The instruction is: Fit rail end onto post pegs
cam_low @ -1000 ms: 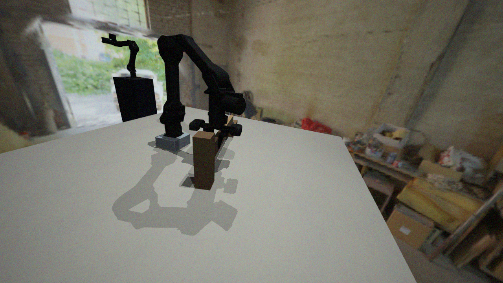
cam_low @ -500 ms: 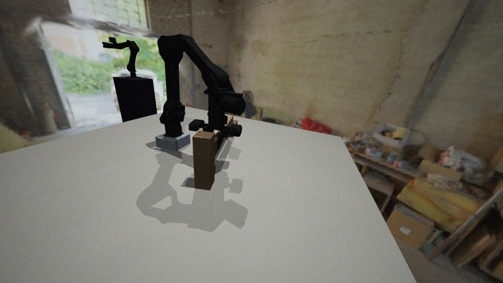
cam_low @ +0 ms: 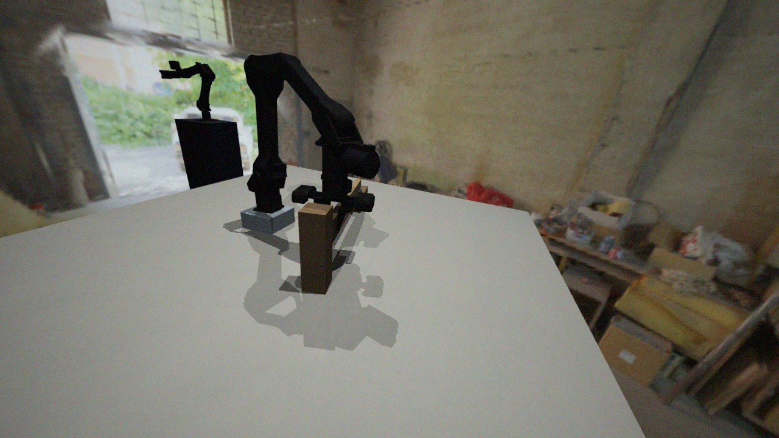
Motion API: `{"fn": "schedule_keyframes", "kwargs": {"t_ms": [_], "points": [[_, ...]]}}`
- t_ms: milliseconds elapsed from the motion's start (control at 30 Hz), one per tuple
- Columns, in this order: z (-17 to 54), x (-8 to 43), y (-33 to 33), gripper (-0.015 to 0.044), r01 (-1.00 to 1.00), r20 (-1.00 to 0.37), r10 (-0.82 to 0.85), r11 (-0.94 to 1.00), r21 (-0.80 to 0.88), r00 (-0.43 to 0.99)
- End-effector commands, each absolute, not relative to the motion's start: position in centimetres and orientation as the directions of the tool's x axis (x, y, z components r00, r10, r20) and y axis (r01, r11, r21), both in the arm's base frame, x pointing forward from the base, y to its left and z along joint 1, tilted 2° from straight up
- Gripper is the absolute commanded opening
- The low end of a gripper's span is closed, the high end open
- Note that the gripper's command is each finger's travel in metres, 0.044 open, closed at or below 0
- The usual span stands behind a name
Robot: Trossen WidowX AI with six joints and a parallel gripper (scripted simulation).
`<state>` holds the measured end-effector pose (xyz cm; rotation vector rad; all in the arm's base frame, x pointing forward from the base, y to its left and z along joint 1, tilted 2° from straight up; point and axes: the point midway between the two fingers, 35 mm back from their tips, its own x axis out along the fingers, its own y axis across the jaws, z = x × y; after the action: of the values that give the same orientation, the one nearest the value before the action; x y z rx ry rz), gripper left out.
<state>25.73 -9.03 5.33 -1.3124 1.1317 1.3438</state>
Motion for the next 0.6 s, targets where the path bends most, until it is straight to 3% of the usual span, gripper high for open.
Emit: {"fn": "schedule_keyframes", "kwargs": {"t_ms": [0, 400, 567], "points": [[5.33, 25.73, -9.03, 0.0131, -0.987, -1.0, 0.009, -0.161, 0.014, -0.016], [5.33, 25.73, -9.03, 0.044, -0.987, -1.0, 0.009, -0.161, 0.014, -0.016], [5.33, 25.73, -9.03, 0.044, -0.987, -1.0, 0.009, -0.161, 0.014, -0.016]]}}
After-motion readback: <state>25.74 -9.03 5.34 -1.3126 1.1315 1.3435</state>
